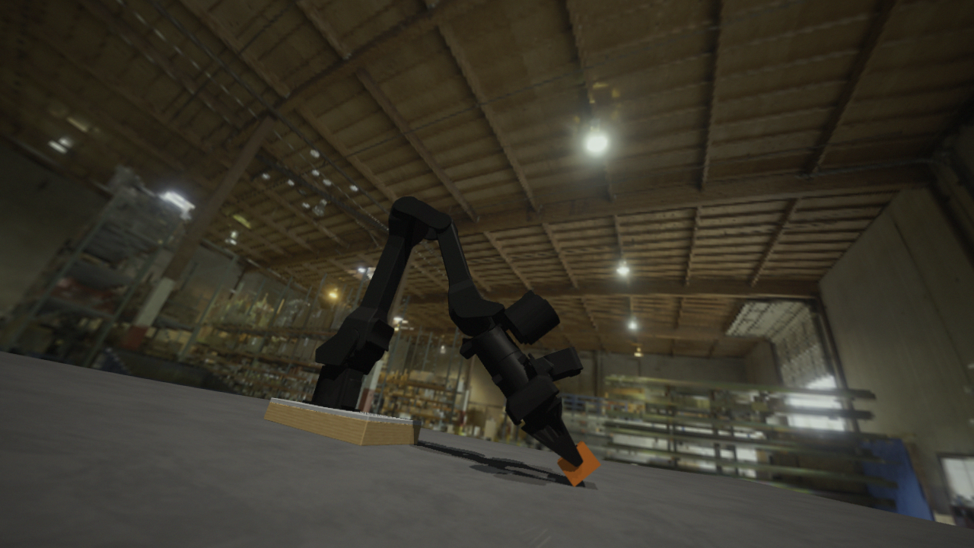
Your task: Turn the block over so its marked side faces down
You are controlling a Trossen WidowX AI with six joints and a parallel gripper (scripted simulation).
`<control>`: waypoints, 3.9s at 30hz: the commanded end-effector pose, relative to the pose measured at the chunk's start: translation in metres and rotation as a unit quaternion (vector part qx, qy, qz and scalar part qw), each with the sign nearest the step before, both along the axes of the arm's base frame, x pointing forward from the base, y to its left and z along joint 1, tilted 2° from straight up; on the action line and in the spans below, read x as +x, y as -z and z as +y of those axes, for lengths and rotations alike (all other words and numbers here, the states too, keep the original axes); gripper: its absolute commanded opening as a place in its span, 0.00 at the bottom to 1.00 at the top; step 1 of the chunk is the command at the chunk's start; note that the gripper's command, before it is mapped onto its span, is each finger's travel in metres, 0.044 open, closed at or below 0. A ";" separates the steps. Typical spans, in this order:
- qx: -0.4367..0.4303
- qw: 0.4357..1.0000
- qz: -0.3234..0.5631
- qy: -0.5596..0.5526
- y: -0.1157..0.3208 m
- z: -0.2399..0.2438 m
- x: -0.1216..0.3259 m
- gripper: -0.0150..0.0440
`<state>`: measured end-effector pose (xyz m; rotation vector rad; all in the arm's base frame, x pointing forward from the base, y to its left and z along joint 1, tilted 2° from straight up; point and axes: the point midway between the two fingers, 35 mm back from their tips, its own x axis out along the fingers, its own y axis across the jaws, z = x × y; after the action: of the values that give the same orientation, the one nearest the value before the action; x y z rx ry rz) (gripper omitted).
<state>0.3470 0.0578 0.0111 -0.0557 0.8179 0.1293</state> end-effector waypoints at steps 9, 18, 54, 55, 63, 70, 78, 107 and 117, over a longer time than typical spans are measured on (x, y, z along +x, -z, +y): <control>0.007 0.998 -0.070 -0.001 0.016 -0.001 -0.005 0.25; 0.015 0.991 -0.130 0.000 0.015 -0.003 -0.013 0.25; 0.024 0.981 -0.191 0.000 0.004 -0.005 -0.024 0.70; 0.024 0.981 -0.191 0.000 0.004 -0.005 -0.024 0.74; 0.024 0.981 -0.191 0.000 0.004 -0.005 -0.024 1.00; 0.024 0.981 -0.191 0.000 0.004 -0.005 -0.024 1.00; 0.024 0.981 -0.191 0.000 0.004 -0.005 -0.024 1.00; -0.001 1.000 -0.018 -0.001 -0.025 -0.002 -0.012 1.00; -0.012 0.998 0.069 0.001 -0.063 -0.007 -0.042 1.00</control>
<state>0.3317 0.0538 0.0395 -0.0710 0.8112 0.1236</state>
